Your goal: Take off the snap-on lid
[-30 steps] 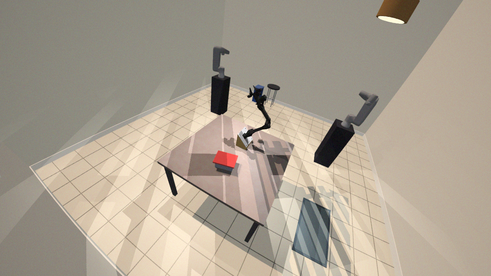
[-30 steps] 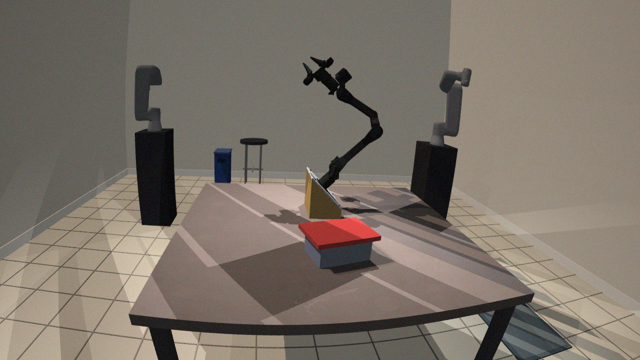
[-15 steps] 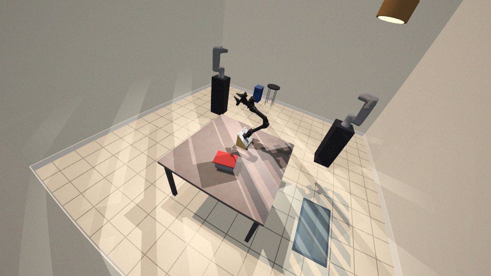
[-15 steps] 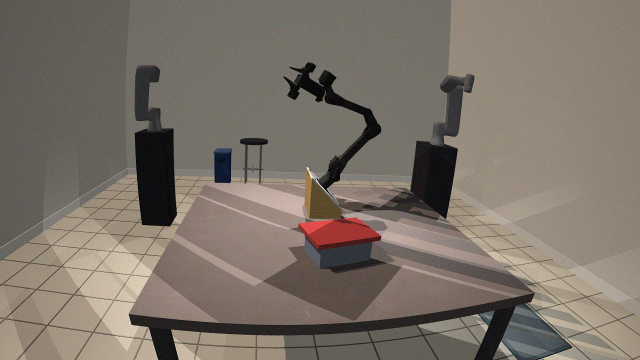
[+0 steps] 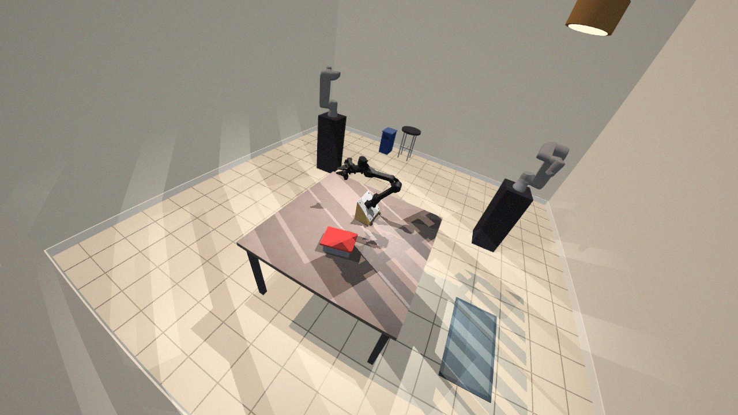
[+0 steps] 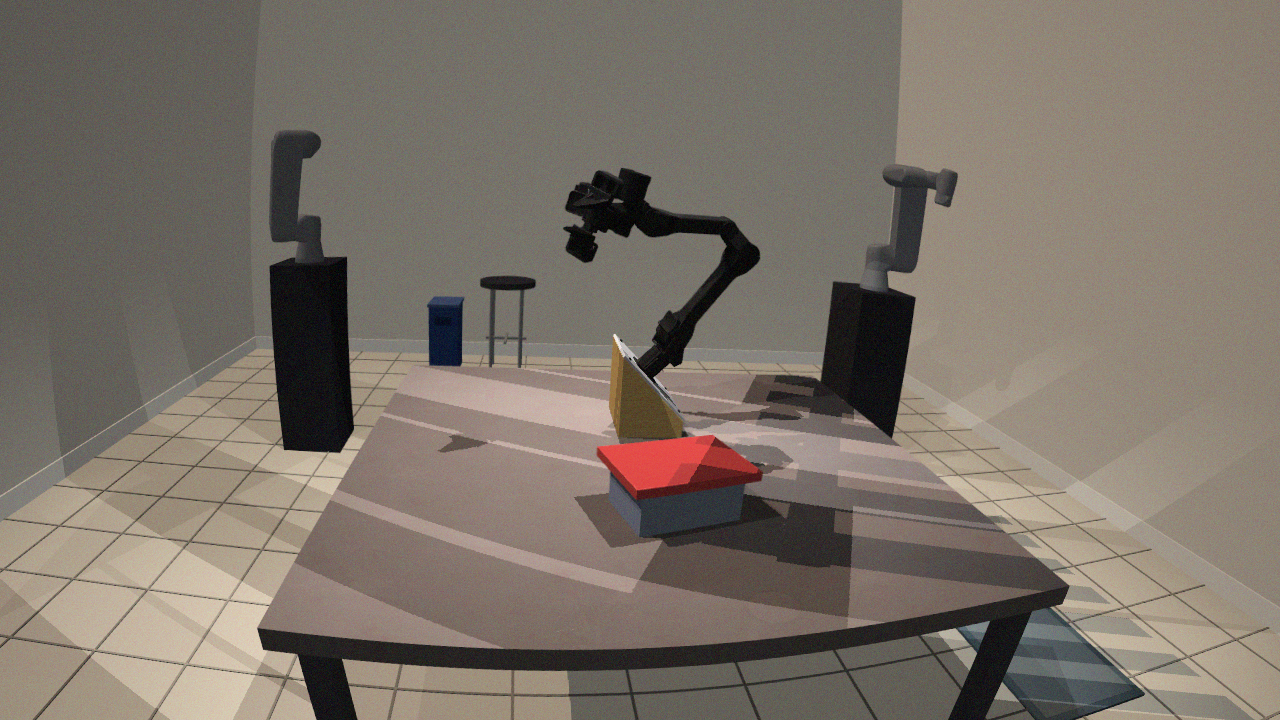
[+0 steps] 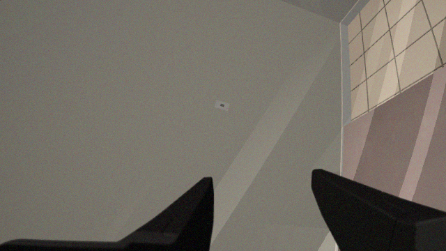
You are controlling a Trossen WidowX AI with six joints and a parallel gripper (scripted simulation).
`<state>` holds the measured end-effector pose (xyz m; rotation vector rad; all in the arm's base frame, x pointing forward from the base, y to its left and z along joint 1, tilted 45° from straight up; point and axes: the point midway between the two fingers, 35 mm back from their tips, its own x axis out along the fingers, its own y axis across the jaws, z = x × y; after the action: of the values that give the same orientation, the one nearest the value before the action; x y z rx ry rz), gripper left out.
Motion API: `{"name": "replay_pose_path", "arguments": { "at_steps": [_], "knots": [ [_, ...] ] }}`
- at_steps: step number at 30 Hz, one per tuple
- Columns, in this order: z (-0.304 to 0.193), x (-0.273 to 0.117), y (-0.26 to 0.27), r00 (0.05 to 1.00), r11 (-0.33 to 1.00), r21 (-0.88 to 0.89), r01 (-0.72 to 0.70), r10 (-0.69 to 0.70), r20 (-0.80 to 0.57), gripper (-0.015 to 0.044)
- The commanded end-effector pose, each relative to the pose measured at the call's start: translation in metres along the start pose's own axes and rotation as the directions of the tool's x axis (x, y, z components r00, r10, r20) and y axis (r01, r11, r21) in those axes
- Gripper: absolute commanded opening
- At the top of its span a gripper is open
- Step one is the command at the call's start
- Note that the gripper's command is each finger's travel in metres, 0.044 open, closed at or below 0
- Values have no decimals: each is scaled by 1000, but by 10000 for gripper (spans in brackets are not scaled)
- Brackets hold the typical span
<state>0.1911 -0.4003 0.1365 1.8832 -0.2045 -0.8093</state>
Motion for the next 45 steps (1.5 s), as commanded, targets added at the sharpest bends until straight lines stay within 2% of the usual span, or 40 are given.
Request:
{"name": "replay_pose_path", "arguments": {
  "at_steps": [1, 5, 9, 12, 19, 22, 26, 33, 40, 45],
  "knots": [
    [-28, 15, -26, 993, 998, -4, 57, -57, -104, 235],
    [-81, 30, -61, 949, 991, -35, 131, -136, -286, 235],
    [-135, 35, -99, 862, 977, -74, 202, -213, -461, 235],
    [-155, 34, -113, 820, 970, -89, 226, -239, -520, 235],
    [-241, 6, -181, 556, 927, -171, 333, -339, -759, 235],
    [-252, 5, -193, 528, 911, -203, 358, -377, -762, 235],
    [-266, -10, -202, 450, 909, -199, 366, -360, -817, 235],
    [-266, -10, -203, 450, 909, -199, 366, -360, -817, 235],
    [-286, -9, -252, 450, 909, -199, 367, -361, -817, 235],
    [-288, -10, -256, 449, 909, -198, 367, -359, -818, 235]
  ]
}}
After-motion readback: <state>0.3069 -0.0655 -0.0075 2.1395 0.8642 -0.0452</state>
